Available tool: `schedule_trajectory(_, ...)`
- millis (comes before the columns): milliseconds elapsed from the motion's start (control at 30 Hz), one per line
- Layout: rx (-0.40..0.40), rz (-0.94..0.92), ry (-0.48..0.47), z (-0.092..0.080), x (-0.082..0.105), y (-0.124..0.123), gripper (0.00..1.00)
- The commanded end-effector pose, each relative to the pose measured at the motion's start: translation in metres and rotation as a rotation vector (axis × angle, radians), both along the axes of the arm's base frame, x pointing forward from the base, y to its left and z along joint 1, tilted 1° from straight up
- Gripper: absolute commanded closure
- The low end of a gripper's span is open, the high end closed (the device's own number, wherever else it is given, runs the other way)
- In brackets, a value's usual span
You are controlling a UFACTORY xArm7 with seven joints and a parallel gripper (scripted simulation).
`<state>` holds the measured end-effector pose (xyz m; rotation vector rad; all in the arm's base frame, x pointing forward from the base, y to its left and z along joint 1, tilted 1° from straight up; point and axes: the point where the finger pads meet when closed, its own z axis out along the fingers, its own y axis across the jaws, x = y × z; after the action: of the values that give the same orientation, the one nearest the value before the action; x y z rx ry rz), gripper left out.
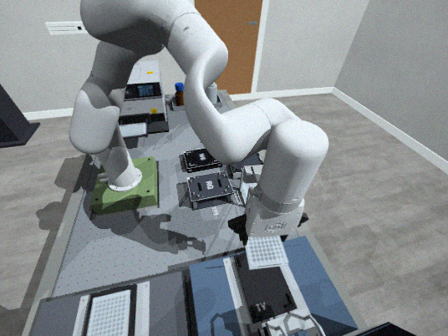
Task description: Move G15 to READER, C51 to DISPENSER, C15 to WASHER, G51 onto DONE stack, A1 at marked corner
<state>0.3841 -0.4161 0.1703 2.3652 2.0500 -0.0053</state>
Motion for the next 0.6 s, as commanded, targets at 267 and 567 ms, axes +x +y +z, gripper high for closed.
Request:
schedule_trajectory(267,-0.002,0.126,0.000,0.003,-0.001,-0.041,1.00)
schedule_trajectory(567,-0.003,0.143,0.000,0.003,-0.001,-0.062,1.00)
